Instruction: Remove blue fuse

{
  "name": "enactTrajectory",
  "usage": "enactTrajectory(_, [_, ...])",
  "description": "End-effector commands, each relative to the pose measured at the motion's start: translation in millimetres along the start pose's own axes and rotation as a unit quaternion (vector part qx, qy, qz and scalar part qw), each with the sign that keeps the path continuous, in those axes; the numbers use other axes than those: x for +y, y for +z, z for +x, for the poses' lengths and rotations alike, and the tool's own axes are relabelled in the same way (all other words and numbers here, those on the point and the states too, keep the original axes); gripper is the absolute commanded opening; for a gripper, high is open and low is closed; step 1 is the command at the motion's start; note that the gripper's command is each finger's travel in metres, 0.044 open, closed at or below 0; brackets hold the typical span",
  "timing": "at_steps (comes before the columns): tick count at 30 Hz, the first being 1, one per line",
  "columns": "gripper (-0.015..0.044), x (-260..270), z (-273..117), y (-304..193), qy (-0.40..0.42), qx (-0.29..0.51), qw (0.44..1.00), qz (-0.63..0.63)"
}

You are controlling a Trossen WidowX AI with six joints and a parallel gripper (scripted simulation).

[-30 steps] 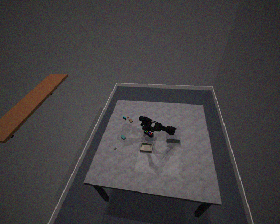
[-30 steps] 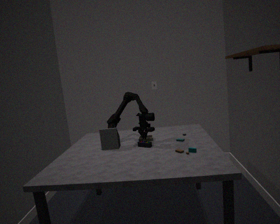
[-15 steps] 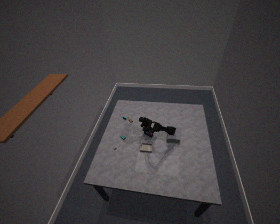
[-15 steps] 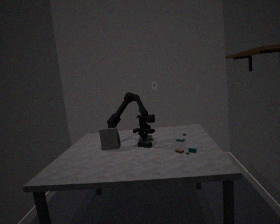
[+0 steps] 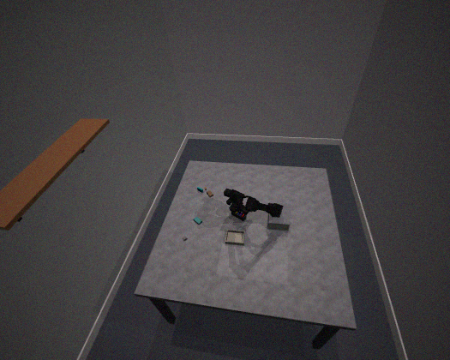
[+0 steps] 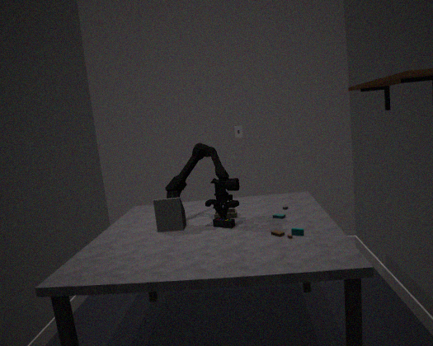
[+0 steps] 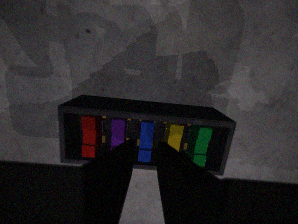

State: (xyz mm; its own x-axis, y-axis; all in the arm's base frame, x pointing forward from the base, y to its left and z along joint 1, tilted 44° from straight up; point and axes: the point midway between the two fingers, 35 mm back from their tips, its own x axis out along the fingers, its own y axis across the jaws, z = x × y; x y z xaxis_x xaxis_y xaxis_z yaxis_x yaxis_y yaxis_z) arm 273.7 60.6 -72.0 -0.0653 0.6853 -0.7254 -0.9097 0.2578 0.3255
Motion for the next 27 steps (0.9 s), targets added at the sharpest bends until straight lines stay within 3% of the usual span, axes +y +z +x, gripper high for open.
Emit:
enactTrajectory(1, [0.0072,0.3,1.0,0.3,0.001,-0.002,1.000,0.002])
enactTrajectory(18, [0.0072,0.5,10.6,0.4,0.001,-0.002,1.000,0.002])
enactTrajectory(27, [0.0012,-0.1,9.4,0.3,0.000,0.000,1.000,0.000])
